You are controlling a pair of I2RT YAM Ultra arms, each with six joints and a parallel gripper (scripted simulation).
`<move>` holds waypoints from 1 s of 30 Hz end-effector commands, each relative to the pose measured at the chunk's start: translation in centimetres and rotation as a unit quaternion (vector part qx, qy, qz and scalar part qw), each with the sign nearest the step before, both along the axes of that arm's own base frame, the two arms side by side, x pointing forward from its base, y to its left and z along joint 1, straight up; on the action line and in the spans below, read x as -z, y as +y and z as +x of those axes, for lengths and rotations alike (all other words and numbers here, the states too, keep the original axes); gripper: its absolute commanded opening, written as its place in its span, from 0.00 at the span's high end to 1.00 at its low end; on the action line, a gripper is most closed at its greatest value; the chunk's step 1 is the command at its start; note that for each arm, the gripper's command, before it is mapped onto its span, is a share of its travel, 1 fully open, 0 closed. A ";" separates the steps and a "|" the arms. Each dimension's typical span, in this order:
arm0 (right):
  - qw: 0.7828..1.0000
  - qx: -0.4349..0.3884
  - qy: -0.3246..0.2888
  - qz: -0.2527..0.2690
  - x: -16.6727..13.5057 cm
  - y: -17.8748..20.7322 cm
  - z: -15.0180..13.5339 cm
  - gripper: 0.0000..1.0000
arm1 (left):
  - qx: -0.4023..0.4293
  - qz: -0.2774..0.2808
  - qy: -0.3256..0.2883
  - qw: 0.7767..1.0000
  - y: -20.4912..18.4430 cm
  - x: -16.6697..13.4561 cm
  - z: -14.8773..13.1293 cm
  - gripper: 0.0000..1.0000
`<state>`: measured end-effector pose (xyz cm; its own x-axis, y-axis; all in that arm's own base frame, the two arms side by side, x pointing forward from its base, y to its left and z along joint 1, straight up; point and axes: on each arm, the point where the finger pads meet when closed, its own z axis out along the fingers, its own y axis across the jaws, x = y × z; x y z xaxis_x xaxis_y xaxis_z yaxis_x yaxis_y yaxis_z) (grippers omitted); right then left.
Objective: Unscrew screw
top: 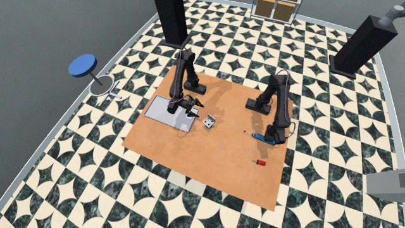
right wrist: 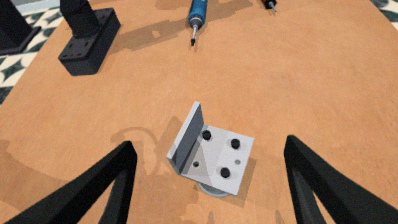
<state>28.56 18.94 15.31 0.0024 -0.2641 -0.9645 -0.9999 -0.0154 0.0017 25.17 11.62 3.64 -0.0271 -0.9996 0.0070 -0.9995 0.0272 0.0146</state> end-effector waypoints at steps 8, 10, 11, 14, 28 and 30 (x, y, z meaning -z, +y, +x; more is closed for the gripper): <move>1.000 0.013 -0.012 -0.004 -2.2 -0.6 0.8 0.14 | 0.009 0.012 -0.026 1.000 0.2 -1.7 1.1 0.35; 0.999 0.032 0.004 -0.017 -2.1 -1.4 1.4 0.14 | 0.009 0.012 -0.026 1.000 0.2 -1.7 1.1 0.35; 0.999 0.041 0.013 -0.024 -2.1 -1.7 1.7 0.14 | 0.009 0.012 -0.026 1.000 0.2 -1.7 1.1 0.35; 0.996 0.070 0.037 -0.045 -2.1 -2.9 2.6 0.14 | 0.009 0.012 -0.026 1.000 0.2 -1.7 1.1 0.35; 0.976 0.158 0.110 -0.097 -2.1 -6.5 5.0 0.14 | 0.009 0.012 -0.026 1.000 0.2 -1.7 1.1 0.35; 0.970 0.179 0.127 -0.107 -2.2 -7.4 5.4 0.14 | 0.009 0.012 -0.026 1.000 0.2 -1.7 1.1 0.35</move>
<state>32.98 12.76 15.45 -0.3236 -0.3941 -0.8602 -0.9314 0.2929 0.2162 25.17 11.62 3.64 -0.0271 -0.9996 0.0070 -0.9995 0.0272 0.0146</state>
